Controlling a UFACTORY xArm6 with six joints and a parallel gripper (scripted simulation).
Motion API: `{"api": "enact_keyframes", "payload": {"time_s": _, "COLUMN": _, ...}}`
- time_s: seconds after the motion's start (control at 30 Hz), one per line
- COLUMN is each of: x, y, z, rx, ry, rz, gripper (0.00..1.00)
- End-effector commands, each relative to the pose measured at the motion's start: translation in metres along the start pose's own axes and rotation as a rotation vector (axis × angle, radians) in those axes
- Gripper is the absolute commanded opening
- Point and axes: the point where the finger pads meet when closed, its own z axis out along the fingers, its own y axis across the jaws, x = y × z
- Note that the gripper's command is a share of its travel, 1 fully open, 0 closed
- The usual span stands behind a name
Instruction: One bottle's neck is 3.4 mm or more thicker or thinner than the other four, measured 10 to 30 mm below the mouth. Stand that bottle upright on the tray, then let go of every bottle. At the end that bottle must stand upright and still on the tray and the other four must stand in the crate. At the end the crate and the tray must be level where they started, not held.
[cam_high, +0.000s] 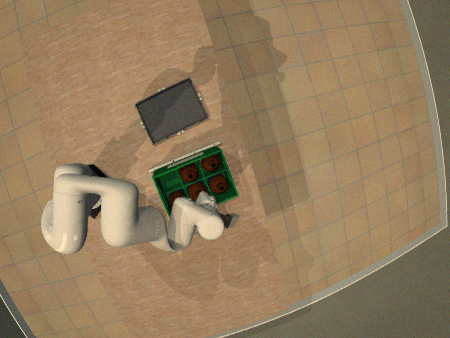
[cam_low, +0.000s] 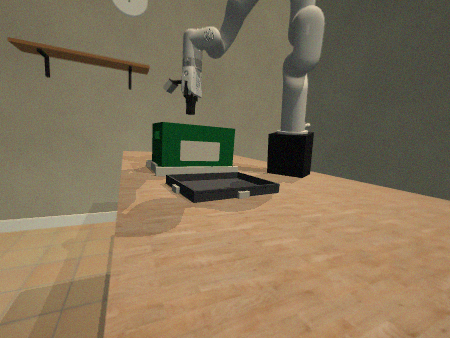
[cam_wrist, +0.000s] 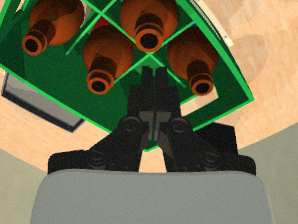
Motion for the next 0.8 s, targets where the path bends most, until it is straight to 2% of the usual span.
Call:
{"api": "enact_keyframes", "payload": {"time_s": 0.0, "x": 0.0014, "y": -0.0005, "z": -0.0014, "rx": 0.001, "ry": 0.004, "rz": 0.0, "gripper": 0.0}}
{"api": "enact_keyframes", "payload": {"time_s": 0.5, "x": -0.0006, "y": -0.003, "z": -0.0013, "rx": 0.001, "ry": 0.004, "rz": 0.0, "gripper": 0.0}}
{"api": "enact_keyframes", "payload": {"time_s": 0.53, "x": -0.0006, "y": -0.003, "z": -0.0013, "rx": 0.001, "ry": 0.004, "rz": 0.0, "gripper": 0.65}}
{"api": "enact_keyframes", "payload": {"time_s": 0.77, "x": -0.0006, "y": -0.003, "z": -0.0013, "rx": 0.001, "ry": 0.004, "rz": 0.0, "gripper": 0.65}}
